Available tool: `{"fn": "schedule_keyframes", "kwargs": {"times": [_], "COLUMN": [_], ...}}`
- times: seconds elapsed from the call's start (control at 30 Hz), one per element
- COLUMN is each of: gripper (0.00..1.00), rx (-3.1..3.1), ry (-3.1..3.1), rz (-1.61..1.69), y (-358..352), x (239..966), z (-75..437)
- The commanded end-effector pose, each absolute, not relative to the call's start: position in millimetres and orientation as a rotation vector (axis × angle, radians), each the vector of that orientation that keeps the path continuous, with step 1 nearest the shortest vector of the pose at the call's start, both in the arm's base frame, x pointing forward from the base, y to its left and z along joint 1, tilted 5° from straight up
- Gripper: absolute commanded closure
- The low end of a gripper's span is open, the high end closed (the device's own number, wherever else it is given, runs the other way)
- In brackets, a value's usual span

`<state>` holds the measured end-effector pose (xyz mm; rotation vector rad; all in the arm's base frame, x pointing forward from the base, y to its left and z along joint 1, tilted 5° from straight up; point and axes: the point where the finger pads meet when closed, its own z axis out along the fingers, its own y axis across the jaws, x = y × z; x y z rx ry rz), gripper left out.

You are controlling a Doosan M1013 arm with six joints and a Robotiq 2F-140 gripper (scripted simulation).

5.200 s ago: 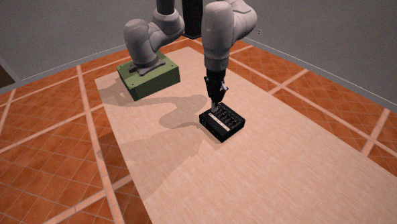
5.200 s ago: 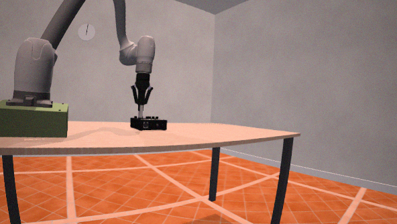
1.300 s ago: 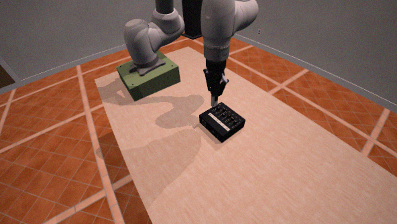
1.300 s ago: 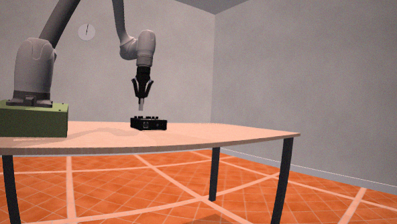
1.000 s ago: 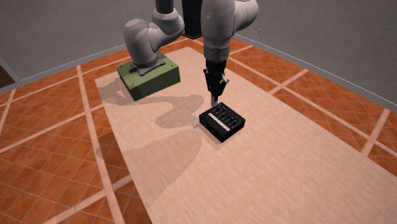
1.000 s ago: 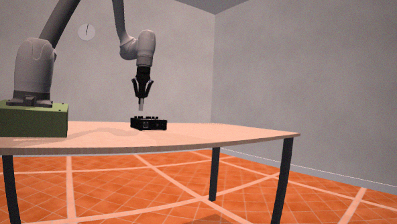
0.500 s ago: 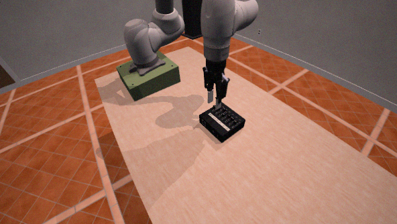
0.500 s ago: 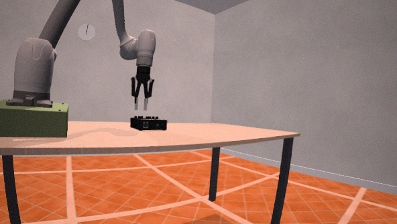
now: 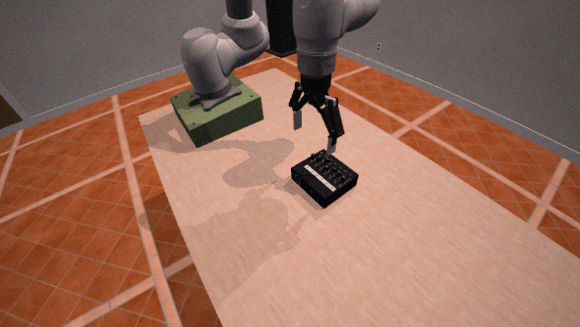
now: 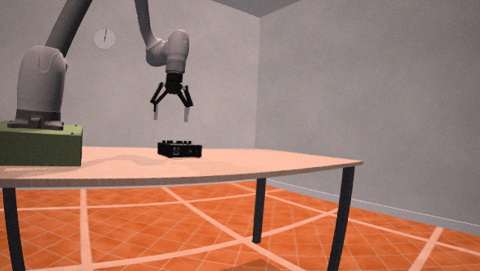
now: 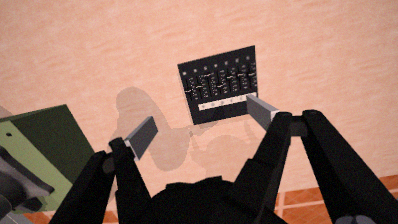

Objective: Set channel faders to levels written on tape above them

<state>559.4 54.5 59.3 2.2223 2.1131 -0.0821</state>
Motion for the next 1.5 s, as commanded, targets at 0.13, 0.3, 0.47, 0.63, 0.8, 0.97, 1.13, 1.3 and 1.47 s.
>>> {"fn": "schedule_keyframes", "kwargs": {"times": [0.13, 0.3, 0.47, 0.63, 0.8, 0.97, 1.13, 1.3, 1.47], "gripper": [0.00, 0.00, 0.00, 0.00, 0.00, 0.00, 0.00, 0.00, 0.00], "rx": [2.222, 2.222, 2.222, 2.222, 2.222, 2.222, 2.222, 2.222, 2.222], "ry": [2.116, 2.116, 2.116, 2.116, 2.116, 2.116, 2.116, 2.116, 2.116], "rz": [-0.074, -0.074, -0.074, -0.074, -0.074, -0.074, -0.074, -0.074, -0.074], "y": [60, 61, 61, 61, 61, 61, 61, 61, 61], "x": [561, 561, 561, 561, 561, 561, 561, 561, 561], "z": [86, 94, 94, 94, 94, 94, 94, 94, 94]}}
